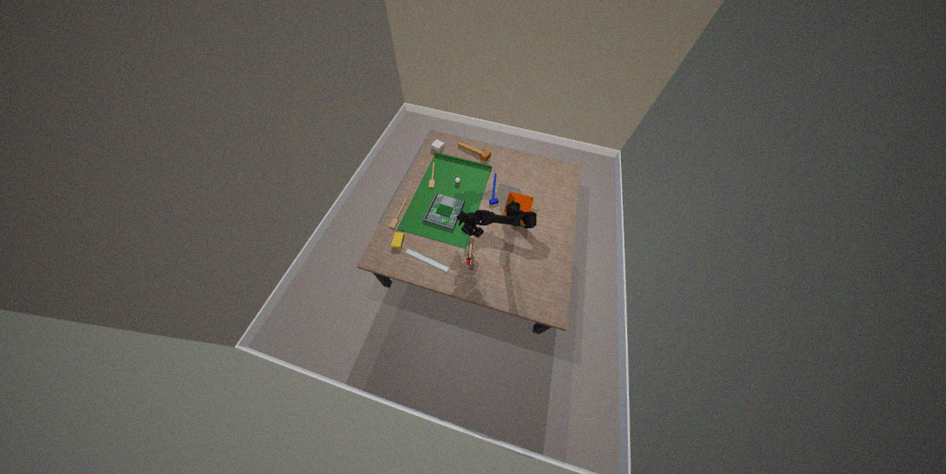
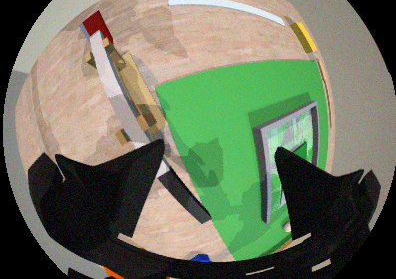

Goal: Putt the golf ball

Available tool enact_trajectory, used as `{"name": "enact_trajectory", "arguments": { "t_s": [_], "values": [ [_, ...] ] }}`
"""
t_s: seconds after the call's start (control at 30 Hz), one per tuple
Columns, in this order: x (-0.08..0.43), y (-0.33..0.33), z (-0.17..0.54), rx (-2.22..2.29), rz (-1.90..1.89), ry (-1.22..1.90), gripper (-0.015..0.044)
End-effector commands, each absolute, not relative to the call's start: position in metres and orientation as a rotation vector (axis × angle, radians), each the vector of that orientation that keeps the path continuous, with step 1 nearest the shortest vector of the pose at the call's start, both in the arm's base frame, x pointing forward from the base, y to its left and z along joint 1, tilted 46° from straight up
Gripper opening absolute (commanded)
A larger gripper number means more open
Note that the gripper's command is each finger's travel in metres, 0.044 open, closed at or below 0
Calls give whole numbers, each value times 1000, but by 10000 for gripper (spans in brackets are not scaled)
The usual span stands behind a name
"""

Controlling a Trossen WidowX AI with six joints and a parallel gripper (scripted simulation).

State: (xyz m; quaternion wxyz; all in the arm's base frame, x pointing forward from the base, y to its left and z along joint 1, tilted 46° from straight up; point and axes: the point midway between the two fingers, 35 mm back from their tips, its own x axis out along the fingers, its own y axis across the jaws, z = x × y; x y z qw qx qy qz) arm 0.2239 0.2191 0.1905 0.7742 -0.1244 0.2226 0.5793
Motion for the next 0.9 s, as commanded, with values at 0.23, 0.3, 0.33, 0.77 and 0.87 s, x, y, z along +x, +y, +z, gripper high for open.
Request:
{"name": "enact_trajectory", "arguments": {
  "t_s": [0.23, 0.3, 0.33, 0.77, 0.87],
  "values": [
    [207, 173, 157, -541, 1761, 335, 440],
    [206, 171, 160, -543, 1796, 282, 440],
    [205, 170, 161, -559, 1810, 245, 440],
    [205, 170, 162, -563, 1819, 224, 440],
    [205, 170, 161, -563, 1819, 224, 440]
  ]
}}
